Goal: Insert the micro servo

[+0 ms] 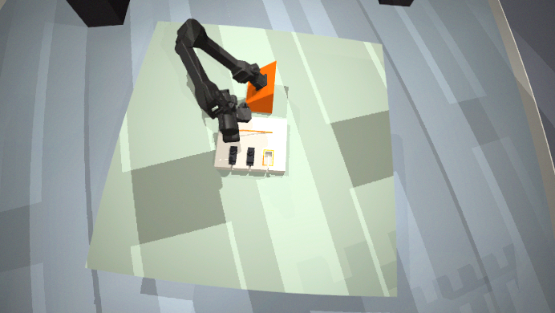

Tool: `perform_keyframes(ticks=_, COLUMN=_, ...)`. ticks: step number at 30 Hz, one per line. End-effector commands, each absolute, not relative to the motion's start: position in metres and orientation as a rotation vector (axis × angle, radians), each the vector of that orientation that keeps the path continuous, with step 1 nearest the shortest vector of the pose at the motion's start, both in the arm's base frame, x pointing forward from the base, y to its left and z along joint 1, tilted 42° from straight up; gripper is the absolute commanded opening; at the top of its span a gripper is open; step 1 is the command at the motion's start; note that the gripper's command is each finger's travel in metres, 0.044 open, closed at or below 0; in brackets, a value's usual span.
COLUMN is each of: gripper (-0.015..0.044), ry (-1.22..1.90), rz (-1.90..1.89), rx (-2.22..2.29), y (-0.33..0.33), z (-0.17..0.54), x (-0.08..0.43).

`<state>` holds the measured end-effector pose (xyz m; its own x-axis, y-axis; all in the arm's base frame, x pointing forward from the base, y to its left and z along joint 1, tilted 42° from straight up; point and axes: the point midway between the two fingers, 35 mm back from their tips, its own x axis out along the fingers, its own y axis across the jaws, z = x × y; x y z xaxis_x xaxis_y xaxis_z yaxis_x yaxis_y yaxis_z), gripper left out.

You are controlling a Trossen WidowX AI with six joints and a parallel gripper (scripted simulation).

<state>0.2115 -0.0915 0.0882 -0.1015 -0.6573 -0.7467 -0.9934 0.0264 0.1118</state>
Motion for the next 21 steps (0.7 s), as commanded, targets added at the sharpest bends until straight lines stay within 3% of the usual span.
perform_keyframes(ticks=1, gripper=0.0, ry=1.799, rz=0.879, rx=-1.676, y=-0.078, z=0.078, x=0.216)
perform_keyframes(ticks=21, gripper=0.0, ry=1.794, rz=0.882, rx=-1.673, y=-0.01, z=0.017, x=0.227)
